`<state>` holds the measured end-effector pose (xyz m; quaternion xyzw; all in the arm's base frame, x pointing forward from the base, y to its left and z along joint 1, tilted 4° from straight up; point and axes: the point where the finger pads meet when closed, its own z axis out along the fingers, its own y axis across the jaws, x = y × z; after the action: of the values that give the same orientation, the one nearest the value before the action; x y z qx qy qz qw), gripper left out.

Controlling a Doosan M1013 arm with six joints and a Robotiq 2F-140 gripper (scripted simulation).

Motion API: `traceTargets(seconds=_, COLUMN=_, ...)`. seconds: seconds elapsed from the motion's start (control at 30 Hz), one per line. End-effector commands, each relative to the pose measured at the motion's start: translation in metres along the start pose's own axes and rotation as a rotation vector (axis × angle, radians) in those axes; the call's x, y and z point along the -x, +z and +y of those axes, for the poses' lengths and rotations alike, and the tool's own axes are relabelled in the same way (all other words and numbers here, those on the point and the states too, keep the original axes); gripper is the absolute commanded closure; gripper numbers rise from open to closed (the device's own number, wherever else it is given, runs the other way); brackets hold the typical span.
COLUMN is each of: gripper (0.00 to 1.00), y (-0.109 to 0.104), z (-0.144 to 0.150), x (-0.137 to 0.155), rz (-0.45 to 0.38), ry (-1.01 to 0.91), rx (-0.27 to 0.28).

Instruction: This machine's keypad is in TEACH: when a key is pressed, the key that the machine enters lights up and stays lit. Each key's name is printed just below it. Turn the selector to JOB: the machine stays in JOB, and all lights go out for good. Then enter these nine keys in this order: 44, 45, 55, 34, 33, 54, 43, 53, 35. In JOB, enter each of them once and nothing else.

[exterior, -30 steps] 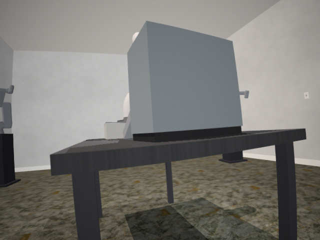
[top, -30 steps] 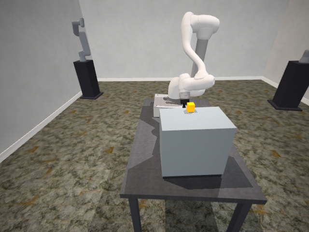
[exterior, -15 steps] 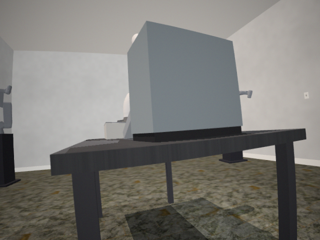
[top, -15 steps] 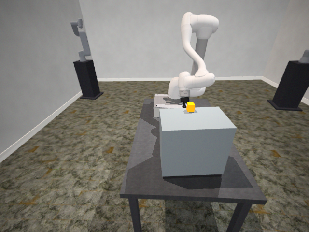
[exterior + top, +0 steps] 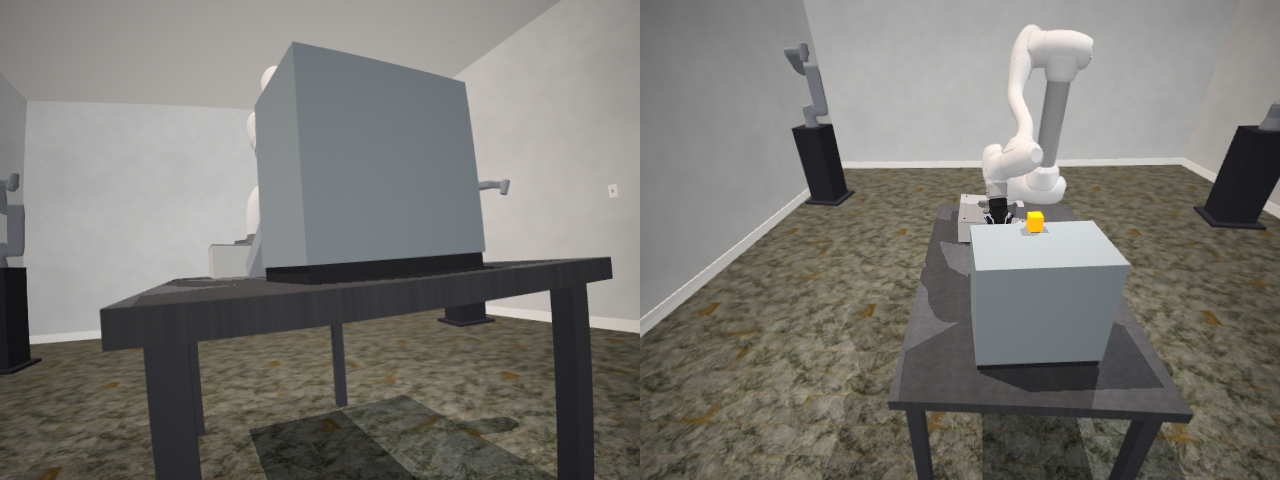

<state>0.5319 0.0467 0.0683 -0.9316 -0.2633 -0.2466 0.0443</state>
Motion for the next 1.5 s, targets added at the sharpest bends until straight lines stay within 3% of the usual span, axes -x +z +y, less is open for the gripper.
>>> traceTargets(seconds=0.0, gripper=1.0, y=-0.0078, z=0.0581, x=0.0196, rz=0.001, ry=0.273, rx=0.052)
traceTargets(seconds=0.1, gripper=1.0, y=-0.0086, z=0.0624, x=0.0209, rz=0.003, ry=0.318, rx=0.052)
traceTargets(seconds=0.13, gripper=0.67, y=-0.0086, z=0.0624, x=0.0209, rz=0.003, ry=0.318, rx=0.052)
traceTargets(seconds=1.47, gripper=0.67, y=-0.0086, z=0.0624, x=0.0209, rz=0.003, ry=0.318, rx=0.052)
